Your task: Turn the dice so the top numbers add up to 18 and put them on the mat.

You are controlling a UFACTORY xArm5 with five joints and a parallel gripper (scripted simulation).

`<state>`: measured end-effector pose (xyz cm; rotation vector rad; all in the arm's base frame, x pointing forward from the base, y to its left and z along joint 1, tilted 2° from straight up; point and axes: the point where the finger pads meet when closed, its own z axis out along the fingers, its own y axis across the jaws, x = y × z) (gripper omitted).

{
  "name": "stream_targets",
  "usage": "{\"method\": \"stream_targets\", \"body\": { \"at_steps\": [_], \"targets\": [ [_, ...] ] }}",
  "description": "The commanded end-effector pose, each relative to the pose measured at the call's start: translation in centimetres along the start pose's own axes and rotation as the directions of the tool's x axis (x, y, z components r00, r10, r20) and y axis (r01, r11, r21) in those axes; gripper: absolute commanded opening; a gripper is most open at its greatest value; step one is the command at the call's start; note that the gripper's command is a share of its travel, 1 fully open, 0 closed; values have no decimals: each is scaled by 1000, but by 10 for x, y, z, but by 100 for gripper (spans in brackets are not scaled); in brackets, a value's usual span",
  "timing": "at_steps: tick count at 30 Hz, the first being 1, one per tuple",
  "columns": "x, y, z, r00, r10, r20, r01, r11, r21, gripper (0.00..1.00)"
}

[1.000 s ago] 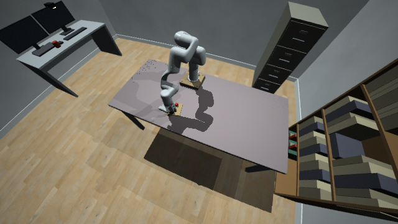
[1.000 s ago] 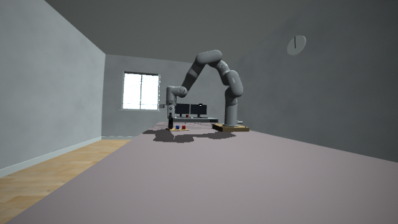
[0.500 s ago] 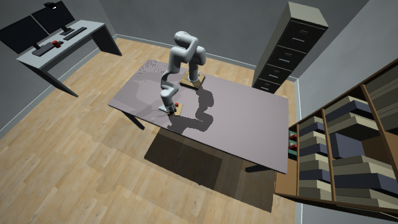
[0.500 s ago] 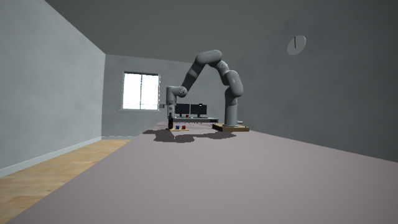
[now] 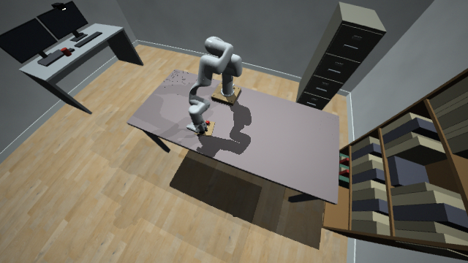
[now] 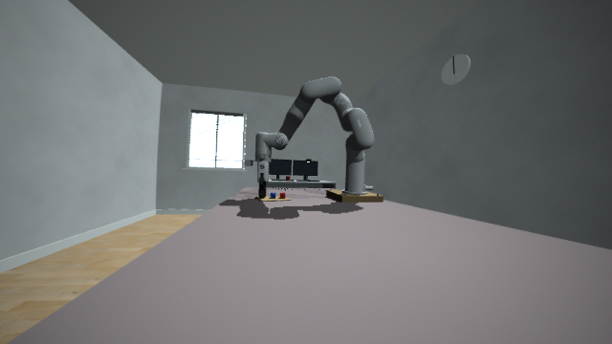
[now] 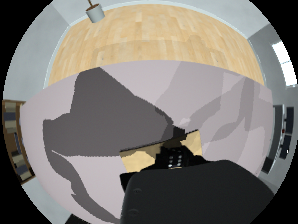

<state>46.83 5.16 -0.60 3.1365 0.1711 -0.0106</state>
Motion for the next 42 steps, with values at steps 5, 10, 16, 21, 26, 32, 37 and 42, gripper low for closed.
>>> {"method": "stream_targets", "body": {
  "at_steps": [5,10,16,21,26,32,37,42],
  "targets": [
    [1,0,-1,1000,0,-4,0,1000,0,21],
    [1,0,0,1000,0,-4,0,1000,0,21],
    [1,0,1,1000,0,-4,0,1000,0,21],
    [1,0,2,1000,0,-4,0,1000,0,21],
    [1,0,2,1000,0,-4,0,1000,0,21],
    [1,0,2,1000,0,-4,0,1000,0,21],
    [1,0,2,1000,0,-4,0,1000,0,21],
    [1,0,2,1000,0,-4,0,1000,0,21]
  ]
}}
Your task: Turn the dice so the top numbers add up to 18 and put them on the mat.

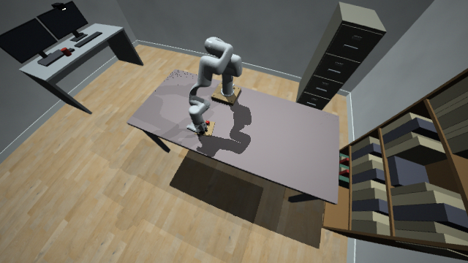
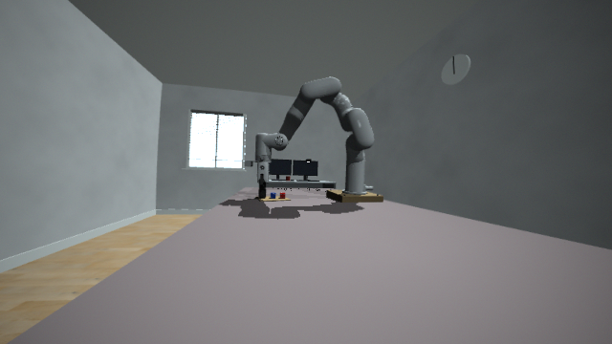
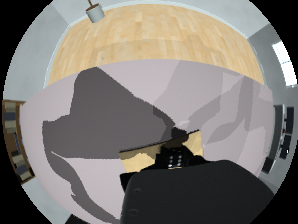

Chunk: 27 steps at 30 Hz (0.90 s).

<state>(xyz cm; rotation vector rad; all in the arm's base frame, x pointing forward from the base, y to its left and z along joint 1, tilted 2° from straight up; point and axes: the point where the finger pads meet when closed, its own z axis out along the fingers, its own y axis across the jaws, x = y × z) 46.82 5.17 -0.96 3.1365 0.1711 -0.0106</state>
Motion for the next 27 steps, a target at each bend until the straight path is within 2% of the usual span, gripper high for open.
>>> {"method": "stream_targets", "body": {
  "at_steps": [1,19,20,22,23,25,26,27],
  "targets": [
    [1,0,-1,1000,0,-4,0,1000,0,21],
    [1,0,-1,1000,0,-4,0,1000,0,21],
    [1,0,-1,1000,0,-4,0,1000,0,25],
    [1,0,-1,1000,0,-4,0,1000,0,25],
    [1,0,-1,1000,0,-4,0,1000,0,29],
    [1,0,-1,1000,0,-4,0,1000,0,29],
    [1,0,-1,1000,0,-4,0,1000,0,33],
    [1,0,-1,1000,0,-4,0,1000,0,33]
  ]
}}
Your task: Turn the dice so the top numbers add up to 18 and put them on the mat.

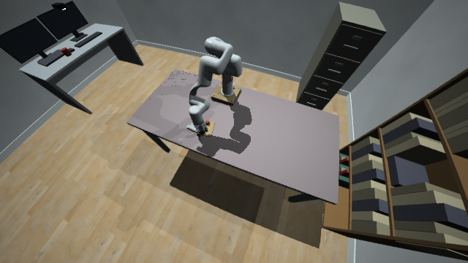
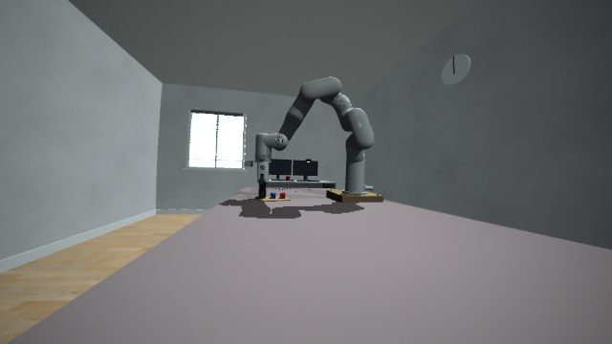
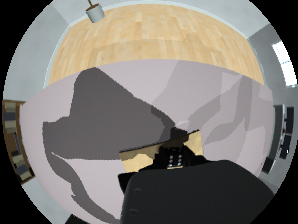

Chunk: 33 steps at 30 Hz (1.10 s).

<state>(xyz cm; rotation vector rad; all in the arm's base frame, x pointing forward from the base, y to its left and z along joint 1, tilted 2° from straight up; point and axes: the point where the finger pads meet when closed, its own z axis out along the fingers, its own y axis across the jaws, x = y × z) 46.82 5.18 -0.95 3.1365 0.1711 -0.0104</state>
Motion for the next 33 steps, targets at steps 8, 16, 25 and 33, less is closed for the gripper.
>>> {"method": "stream_targets", "body": {
  "at_steps": [8,16,25,33],
  "targets": [
    [1,0,-1,1000,0,-4,0,1000,0,42],
    [1,0,-1,1000,0,-4,0,1000,0,42],
    [1,0,-12,1000,0,-4,0,1000,0,42],
    [1,2,-53,1000,0,-4,0,1000,0,42]
  ]
}}
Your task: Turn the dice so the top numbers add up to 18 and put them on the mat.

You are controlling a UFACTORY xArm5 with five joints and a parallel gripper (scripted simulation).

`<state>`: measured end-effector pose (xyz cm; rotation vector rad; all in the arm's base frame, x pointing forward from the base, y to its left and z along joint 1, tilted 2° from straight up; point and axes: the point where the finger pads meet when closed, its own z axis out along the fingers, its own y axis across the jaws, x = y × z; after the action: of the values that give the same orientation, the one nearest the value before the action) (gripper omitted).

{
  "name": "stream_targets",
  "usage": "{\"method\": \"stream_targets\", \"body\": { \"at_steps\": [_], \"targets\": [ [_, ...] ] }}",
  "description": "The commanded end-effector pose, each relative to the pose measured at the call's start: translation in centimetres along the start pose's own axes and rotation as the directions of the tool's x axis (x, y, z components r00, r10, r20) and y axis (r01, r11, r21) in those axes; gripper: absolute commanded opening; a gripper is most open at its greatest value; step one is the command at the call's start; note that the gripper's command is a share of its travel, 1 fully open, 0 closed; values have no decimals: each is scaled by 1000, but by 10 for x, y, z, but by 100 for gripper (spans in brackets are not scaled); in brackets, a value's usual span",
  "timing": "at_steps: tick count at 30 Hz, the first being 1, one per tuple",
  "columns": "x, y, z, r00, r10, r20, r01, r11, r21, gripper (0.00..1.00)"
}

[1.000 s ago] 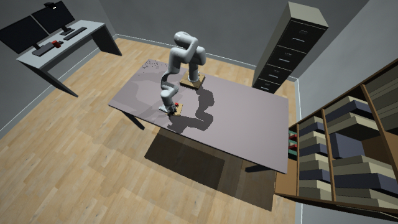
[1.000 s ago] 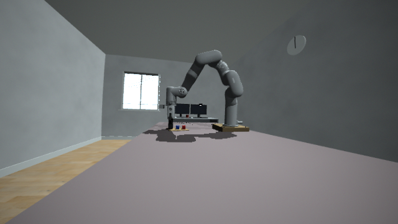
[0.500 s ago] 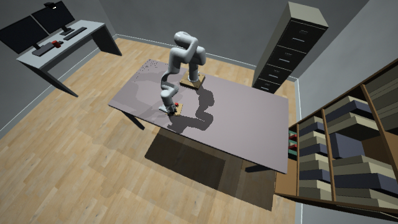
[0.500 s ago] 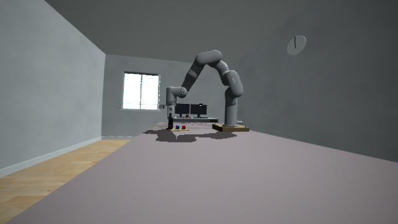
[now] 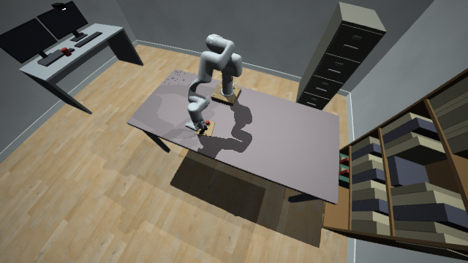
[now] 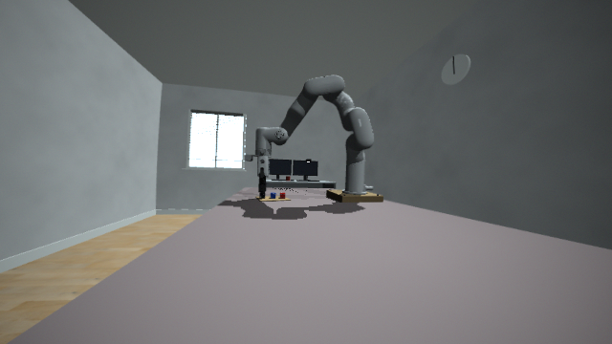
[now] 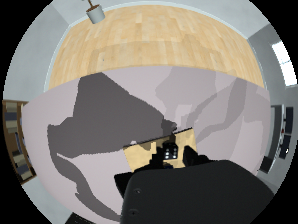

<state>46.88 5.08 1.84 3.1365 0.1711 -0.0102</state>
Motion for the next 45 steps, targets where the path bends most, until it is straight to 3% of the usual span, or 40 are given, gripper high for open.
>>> {"method": "stream_targets", "body": {
  "at_steps": [1,3,10,16,17,45],
  "targets": [
    [1,1,-30,1000,0,-3,0,1000,0,42],
    [1,1,-30,1000,0,-3,0,1000,0,42],
    [1,2,-58,1000,0,-3,0,1000,0,42],
    [1,2,-63,1000,0,-3,0,1000,0,42],
    [1,2,-63,1000,0,-3,0,1000,0,100],
    [1,3,-71,1000,0,-3,0,1000,0,100]
  ]
}}
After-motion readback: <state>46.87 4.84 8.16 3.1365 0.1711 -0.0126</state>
